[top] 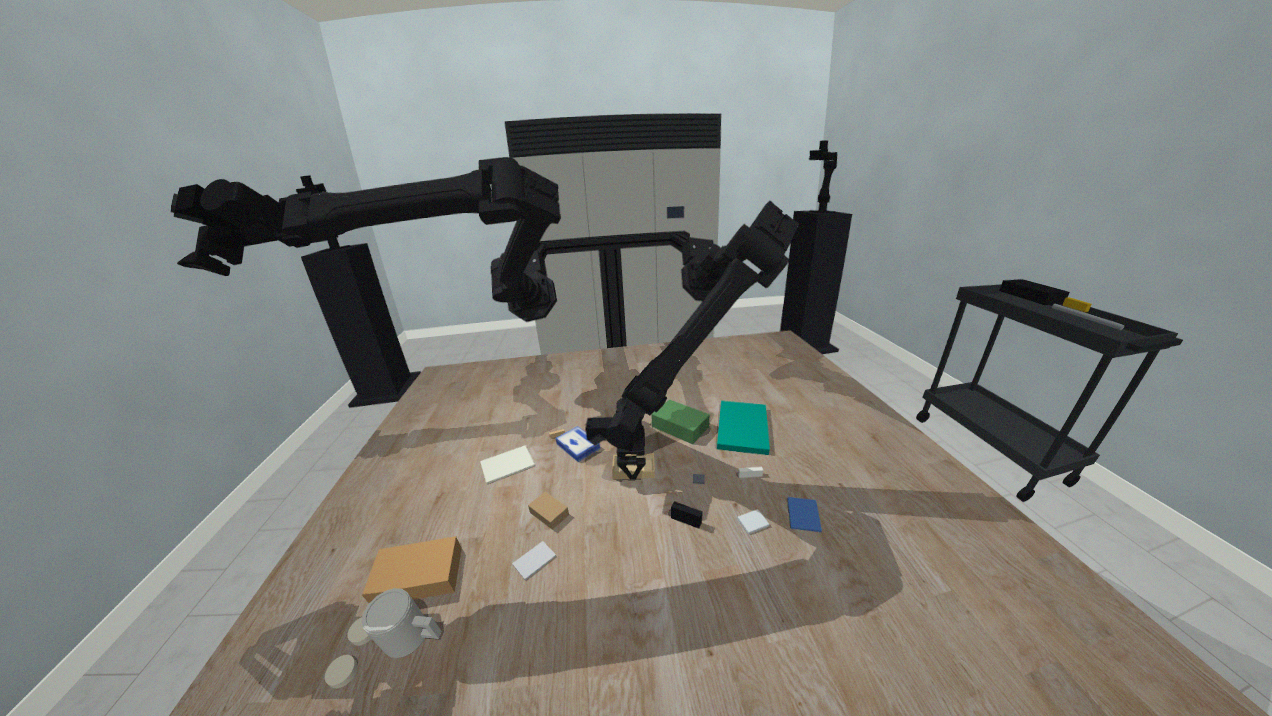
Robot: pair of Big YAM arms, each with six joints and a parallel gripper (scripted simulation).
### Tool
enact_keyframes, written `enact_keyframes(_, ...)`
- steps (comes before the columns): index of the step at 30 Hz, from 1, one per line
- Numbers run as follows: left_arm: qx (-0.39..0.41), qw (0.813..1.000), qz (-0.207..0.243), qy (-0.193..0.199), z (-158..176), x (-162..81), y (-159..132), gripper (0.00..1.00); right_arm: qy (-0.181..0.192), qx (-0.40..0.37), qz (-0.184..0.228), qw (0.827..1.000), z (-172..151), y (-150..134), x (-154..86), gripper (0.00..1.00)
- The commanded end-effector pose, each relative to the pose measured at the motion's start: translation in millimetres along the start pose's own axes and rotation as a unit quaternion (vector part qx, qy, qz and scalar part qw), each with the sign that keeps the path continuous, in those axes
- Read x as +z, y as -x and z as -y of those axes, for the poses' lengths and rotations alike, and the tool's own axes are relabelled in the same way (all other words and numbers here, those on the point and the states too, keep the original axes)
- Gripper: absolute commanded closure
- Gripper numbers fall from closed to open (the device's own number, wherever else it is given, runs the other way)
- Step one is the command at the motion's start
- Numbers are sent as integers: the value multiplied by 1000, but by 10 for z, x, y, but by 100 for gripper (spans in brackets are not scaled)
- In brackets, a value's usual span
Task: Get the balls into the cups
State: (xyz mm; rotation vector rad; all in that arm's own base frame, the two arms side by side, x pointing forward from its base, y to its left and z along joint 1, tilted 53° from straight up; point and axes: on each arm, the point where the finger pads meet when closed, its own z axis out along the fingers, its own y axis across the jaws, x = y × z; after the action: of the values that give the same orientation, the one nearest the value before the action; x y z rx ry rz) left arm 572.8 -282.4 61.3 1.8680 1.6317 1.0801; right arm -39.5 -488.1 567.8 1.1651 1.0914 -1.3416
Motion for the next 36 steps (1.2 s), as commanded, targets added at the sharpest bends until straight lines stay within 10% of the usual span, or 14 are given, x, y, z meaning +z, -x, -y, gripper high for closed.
enact_keyframes(1,-2,1000,-3,4,-74,58,-69,14,-7,7,12,1000,78,76,-54,0)
enact_keyframes(36,-2,1000,8,8,-64,-855,55,14,-7,7,12,1000,78,76,-54,0)
